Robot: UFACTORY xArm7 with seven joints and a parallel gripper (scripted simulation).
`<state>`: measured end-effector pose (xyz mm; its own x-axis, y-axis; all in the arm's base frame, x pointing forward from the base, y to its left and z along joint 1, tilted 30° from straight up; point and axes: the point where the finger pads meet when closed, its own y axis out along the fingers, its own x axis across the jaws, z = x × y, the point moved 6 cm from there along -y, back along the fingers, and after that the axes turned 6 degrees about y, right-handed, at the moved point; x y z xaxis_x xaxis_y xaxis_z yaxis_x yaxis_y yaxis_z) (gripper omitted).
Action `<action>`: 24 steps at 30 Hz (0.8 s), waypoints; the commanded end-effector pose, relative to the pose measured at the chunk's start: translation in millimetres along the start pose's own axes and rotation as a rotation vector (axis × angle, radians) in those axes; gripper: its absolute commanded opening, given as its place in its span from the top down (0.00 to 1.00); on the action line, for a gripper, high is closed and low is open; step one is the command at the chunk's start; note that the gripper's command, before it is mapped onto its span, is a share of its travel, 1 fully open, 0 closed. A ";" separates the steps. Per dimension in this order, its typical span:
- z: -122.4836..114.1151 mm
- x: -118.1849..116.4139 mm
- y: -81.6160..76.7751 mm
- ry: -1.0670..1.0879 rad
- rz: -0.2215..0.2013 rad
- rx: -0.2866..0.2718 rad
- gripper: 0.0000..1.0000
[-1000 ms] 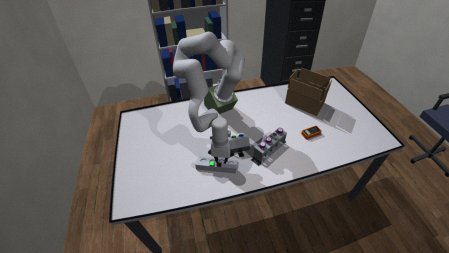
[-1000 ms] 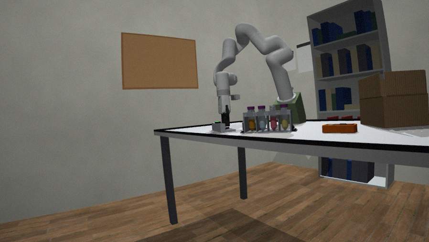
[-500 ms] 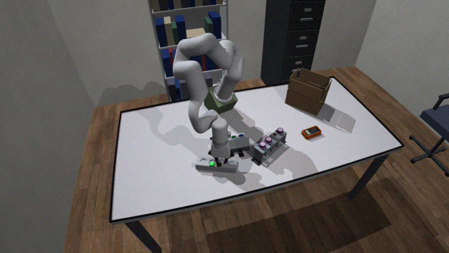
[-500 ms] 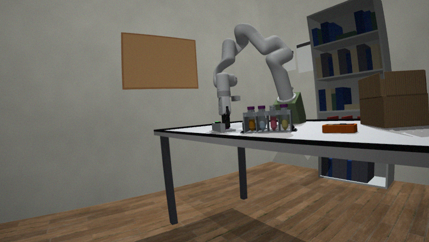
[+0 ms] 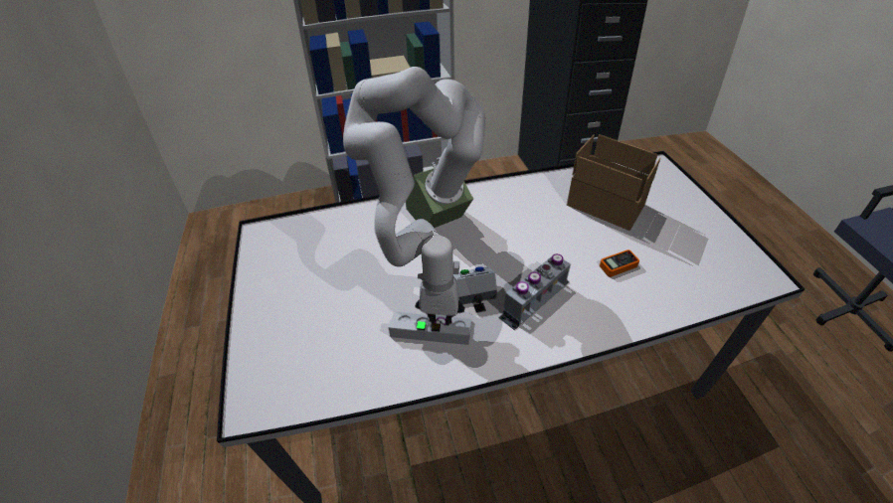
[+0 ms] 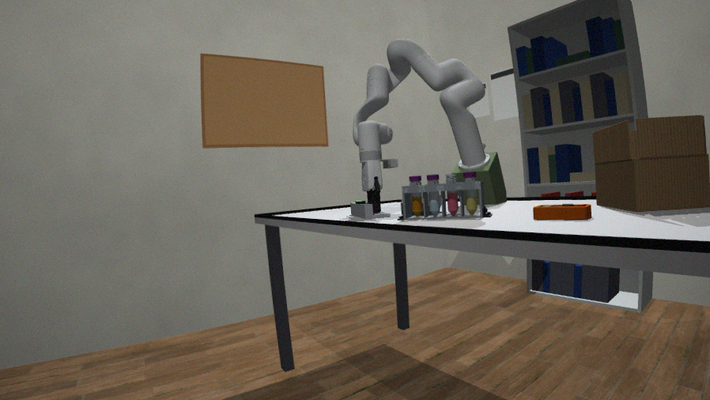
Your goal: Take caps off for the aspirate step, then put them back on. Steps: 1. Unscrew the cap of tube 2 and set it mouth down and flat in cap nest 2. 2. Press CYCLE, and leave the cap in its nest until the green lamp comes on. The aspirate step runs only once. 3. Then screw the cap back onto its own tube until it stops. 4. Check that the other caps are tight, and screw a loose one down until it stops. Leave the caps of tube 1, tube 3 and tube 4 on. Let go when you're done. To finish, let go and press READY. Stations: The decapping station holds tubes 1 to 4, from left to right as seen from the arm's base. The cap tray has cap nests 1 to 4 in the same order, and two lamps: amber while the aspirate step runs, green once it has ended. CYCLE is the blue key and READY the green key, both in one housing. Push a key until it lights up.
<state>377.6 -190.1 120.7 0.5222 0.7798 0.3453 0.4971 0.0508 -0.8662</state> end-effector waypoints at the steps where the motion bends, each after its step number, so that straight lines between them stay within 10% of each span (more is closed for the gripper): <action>1: -0.8 -0.1 -0.3 0.000 0.000 -0.002 1.00; 10: -0.8 -0.1 -0.3 0.000 0.000 -0.002 1.00; 24: -1.0 -0.1 -60.4 0.000 0.000 -0.002 1.00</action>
<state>357.4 -192.1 156.8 0.5226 0.7803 0.3435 0.5004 0.0454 -0.8646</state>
